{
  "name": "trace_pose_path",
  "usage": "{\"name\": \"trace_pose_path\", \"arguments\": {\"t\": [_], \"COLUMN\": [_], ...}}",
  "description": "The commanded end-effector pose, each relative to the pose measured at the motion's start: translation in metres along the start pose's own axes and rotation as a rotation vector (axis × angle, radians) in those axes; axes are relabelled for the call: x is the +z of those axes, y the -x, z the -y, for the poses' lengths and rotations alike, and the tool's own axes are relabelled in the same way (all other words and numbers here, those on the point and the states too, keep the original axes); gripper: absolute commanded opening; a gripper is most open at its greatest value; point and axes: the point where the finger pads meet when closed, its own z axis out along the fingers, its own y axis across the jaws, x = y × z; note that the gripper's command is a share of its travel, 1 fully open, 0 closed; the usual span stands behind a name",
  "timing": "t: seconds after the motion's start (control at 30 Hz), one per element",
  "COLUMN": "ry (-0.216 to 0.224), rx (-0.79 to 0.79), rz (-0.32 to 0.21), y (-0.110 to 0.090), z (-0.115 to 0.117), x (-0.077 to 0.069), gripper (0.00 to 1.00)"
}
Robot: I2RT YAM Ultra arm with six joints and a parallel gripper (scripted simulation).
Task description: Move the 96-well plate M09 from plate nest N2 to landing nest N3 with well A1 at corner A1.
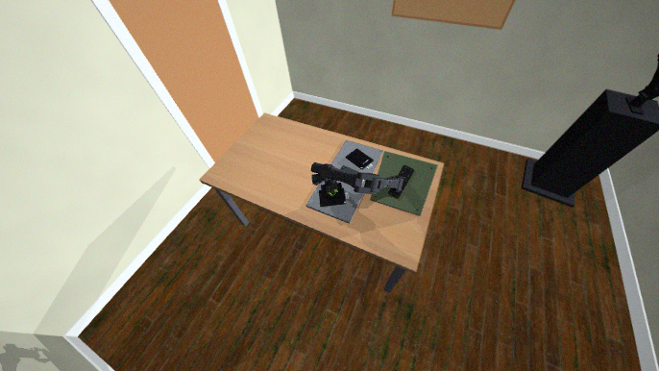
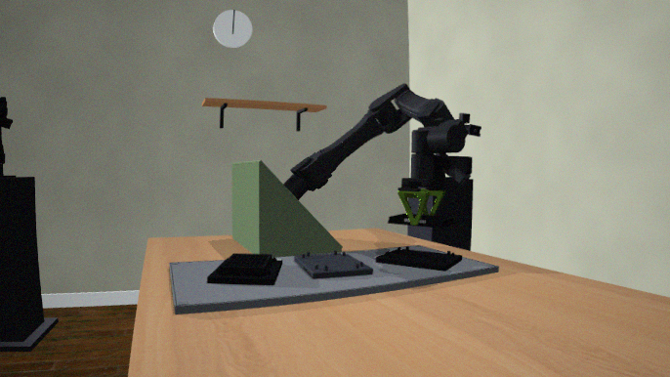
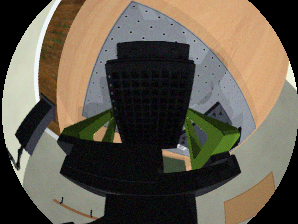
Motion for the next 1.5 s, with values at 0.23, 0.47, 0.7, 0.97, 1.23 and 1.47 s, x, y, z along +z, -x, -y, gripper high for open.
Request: {"name": "trace_pose_path", "arguments": {"t": [0.23, 0.47, 0.7, 0.97, 1.23, 1.47], "ry": [-0.011, -0.011, -0.011, -0.010, -0.008, -0.005], "rx": [0.007, 0.007, 0.007, 0.041, 0.241, 0.474], "rz": [0.026, 0.026, 0.026, 0.026, 0.026, 0.027], "y": [0.002, 0.002, 0.002, 0.000, -0.013, -0.028], "z": [0.005, 0.005, 0.005, 0.007, 0.023, 0.040], "x": [-0.010, -0.010, -0.010, -0.010, -0.010, -0.010], "gripper": [0.00, 0.00, 0.00, 0.00, 0.00, 0.00]}}
